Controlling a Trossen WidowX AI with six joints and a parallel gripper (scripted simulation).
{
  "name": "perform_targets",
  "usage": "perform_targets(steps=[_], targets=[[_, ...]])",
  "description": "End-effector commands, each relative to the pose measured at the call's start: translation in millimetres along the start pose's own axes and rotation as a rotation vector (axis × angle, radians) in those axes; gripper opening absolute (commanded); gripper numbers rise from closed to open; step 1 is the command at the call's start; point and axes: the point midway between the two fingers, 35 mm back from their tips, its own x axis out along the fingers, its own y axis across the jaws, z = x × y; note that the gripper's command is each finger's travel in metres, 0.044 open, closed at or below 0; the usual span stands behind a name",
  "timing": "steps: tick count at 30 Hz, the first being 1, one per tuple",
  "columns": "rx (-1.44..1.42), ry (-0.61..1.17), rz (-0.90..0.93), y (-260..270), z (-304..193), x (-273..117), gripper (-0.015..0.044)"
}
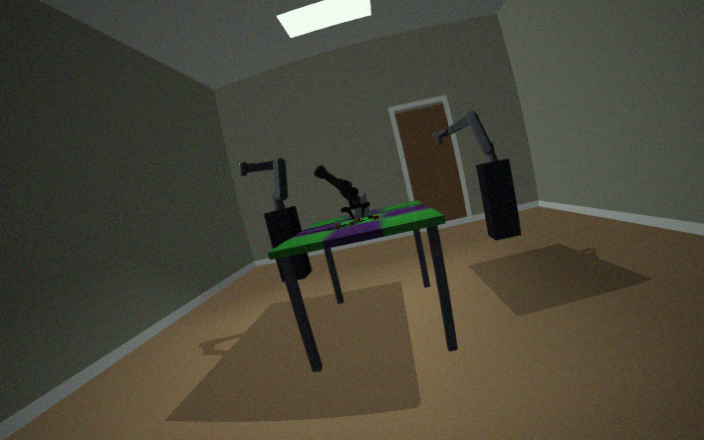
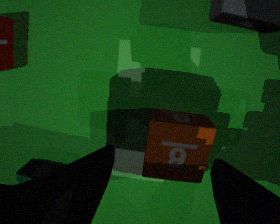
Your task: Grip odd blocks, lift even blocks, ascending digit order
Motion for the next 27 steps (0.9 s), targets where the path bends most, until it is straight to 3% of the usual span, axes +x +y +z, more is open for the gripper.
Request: perform_targets(steps=[1, 27], targets=[[-0.009, 0.002, -0.006, -0.2, -0.8, 1.4, 0.0138], [-0.009, 0.002, -0.006, 0.0, -0.5, -8.9, 0.0120]])
